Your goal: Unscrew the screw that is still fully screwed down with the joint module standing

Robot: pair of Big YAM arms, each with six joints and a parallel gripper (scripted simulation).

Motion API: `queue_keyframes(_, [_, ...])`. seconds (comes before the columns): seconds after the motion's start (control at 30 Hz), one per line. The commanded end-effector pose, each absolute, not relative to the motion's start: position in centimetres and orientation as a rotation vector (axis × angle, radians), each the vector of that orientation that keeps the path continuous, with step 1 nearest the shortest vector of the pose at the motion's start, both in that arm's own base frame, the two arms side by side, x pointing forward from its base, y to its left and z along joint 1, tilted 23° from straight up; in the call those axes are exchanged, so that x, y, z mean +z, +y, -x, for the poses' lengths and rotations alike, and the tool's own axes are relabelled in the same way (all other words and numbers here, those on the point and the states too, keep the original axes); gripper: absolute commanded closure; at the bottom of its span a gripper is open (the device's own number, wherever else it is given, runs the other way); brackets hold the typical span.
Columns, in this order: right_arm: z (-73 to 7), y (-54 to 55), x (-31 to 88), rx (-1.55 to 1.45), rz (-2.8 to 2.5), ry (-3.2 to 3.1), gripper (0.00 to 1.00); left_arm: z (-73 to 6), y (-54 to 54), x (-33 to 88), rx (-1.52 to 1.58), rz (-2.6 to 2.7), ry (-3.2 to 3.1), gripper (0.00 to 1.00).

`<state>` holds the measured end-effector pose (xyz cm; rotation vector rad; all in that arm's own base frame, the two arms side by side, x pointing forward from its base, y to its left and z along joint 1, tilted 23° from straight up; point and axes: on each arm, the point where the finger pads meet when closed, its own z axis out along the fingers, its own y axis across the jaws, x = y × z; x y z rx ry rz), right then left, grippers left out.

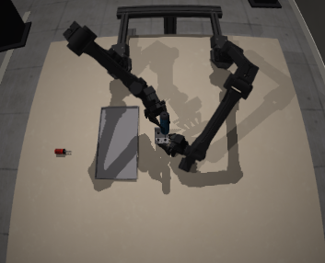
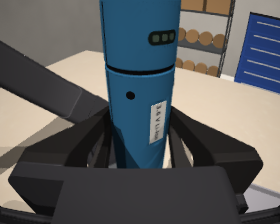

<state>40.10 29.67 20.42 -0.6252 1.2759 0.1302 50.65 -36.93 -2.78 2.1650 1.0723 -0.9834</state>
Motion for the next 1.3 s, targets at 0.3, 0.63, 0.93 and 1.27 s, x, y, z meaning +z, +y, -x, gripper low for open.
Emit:
queue_keyframes(0.3, [-40.45,29.8,23.65,0.155,0.572,1.205,0.58,-51.34,-37.5,-1.91,-0.959,-2.163,1.047,0.41])
queue_keyframes(0.63, [-40.44,29.82,23.65,0.155,0.573,1.205,0.58,-51.34,-37.5,-1.91,-0.959,-2.163,1.047,0.41])
queue_keyframes(0.93, [-40.49,29.86,23.8,0.155,0.572,1.202,0.58,-51.34,-37.5,-1.91,-0.959,-2.163,1.047,0.41])
queue_keyframes(1.27, [-40.49,29.86,23.8,0.155,0.572,1.202,0.58,-51.34,-37.5,-1.91,-0.959,-2.163,1.047,0.41])
